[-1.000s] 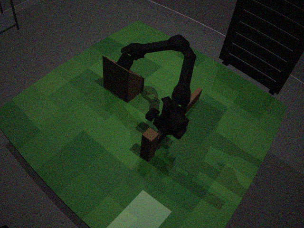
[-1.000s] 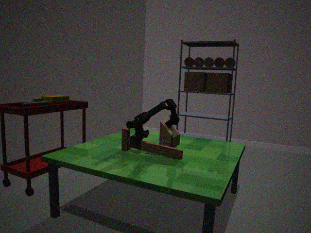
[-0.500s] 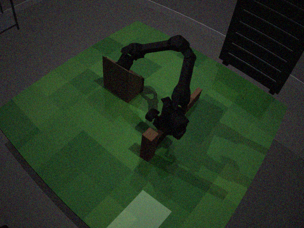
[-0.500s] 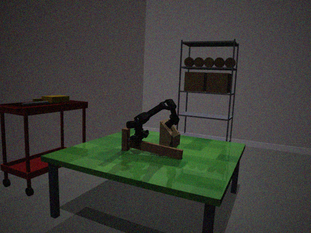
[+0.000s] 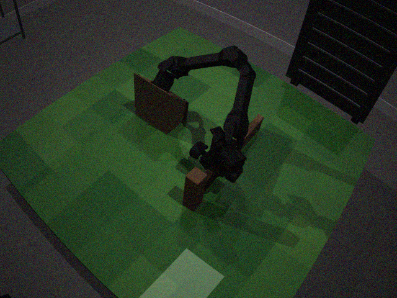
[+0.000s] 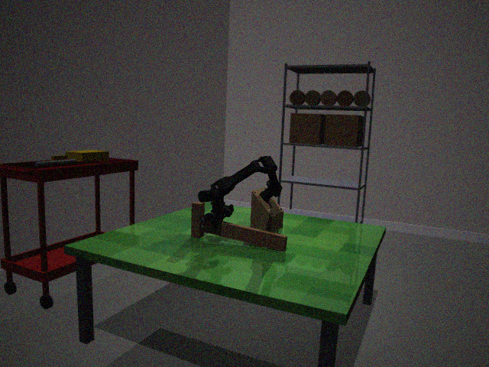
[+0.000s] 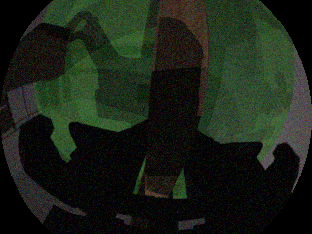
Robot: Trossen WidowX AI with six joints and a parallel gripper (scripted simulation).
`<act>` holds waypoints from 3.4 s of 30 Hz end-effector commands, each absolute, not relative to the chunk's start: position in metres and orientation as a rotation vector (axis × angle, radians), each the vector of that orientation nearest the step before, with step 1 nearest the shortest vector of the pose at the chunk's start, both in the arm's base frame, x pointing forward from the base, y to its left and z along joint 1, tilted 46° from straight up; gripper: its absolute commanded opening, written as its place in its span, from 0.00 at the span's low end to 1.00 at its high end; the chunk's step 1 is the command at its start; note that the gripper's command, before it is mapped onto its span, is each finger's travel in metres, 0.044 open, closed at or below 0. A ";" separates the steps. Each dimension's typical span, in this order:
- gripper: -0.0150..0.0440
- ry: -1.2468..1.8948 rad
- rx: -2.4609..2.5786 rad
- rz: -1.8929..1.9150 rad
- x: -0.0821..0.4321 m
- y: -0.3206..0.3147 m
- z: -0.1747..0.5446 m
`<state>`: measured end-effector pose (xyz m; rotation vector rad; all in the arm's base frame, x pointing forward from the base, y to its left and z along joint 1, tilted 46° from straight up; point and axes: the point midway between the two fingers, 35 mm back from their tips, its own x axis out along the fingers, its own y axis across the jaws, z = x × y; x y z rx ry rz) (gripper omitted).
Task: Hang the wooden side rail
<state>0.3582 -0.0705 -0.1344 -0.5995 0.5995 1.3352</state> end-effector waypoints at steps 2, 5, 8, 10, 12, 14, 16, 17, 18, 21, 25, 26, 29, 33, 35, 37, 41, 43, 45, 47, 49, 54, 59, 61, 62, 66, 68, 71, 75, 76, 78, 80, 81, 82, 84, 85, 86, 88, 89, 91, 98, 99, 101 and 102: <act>0.25 0.603 -0.602 1.323 0.358 -0.077 -0.135; 0.25 0.603 -0.602 1.323 0.358 -0.077 -0.136; 0.25 0.603 -0.602 1.323 0.358 -0.077 -0.136; 0.25 0.603 -0.602 1.323 0.358 -0.077 -0.136; 0.25 0.603 -0.602 1.323 0.358 -0.077 -0.136; 0.25 0.603 -0.602 1.323 0.359 -0.078 -0.136; 0.25 0.603 -0.602 1.323 0.358 -0.078 -0.136; 0.25 0.603 -0.602 1.323 0.358 -0.078 -0.136; 0.25 0.603 -0.602 1.323 0.358 -0.078 -0.136; 0.25 0.603 -0.602 1.323 0.358 -0.079 -0.136; 0.25 0.603 -0.602 1.323 0.357 -0.079 -0.136; 0.25 0.603 -0.602 1.323 0.357 -0.079 -0.137; 0.25 0.603 -0.602 1.323 0.357 -0.079 -0.137; 0.25 0.603 -0.602 1.323 0.357 -0.079 -0.138; 0.25 0.603 -0.602 1.323 0.358 -0.079 -0.138; 0.25 0.603 -0.602 1.323 0.358 -0.079 -0.138; 0.25 0.603 -0.602 1.323 0.358 -0.080 -0.138; 0.25 0.603 -0.602 1.323 0.358 -0.080 -0.138; 0.25 0.603 -0.602 1.323 0.358 -0.080 -0.138; 0.25 0.603 -0.602 1.323 0.358 -0.080 -0.138; 0.25 0.603 -0.602 1.323 0.358 -0.081 -0.138; 0.25 0.603 -0.602 1.323 0.357 -0.081 -0.138; 0.25 0.603 -0.602 1.323 0.357 -0.081 -0.139; 0.25 0.603 -0.602 1.323 0.357 -0.081 -0.139; 0.25 0.603 -0.602 1.323 0.357 -0.081 -0.140; 0.25 0.603 -0.602 1.323 0.357 -0.081 -0.140; 0.25 0.603 -0.602 1.323 0.357 -0.081 -0.140; 0.25 0.603 -0.602 1.323 0.358 -0.082 -0.140; 0.25 0.603 -0.602 1.323 0.358 -0.082 -0.140; 0.25 0.603 -0.602 1.323 0.358 -0.082 -0.140; 0.25 0.603 -0.602 1.323 0.358 -0.083 -0.140; 0.25 0.603 -0.602 1.323 0.358 -0.083 -0.140; 0.25 0.603 -0.602 1.323 0.357 -0.083 -0.140; 0.25 0.603 -0.602 1.323 0.357 -0.083 -0.140; 0.25 0.603 -0.602 1.323 0.357 -0.083 -0.140; 0.25 0.603 -0.602 1.323 0.357 -0.084 -0.140; 0.25 0.603 -0.602 1.323 0.357 -0.084 -0.141; 0.25 0.603 -0.602 1.323 0.357 -0.083 -0.141; 0.25 0.603 -0.602 1.323 0.357 -0.083 -0.141; 0.25 0.603 -0.602 1.323 0.356 -0.083 -0.141; 0.25 0.603 -0.602 1.323 0.357 -0.084 -0.142; 0.25 0.603 -0.602 1.323 0.357 -0.084 -0.143; 0.25 0.603 -0.602 1.323 0.357 -0.084 -0.143; 0.25 0.603 -0.602 1.323 0.357 -0.084 -0.143</act>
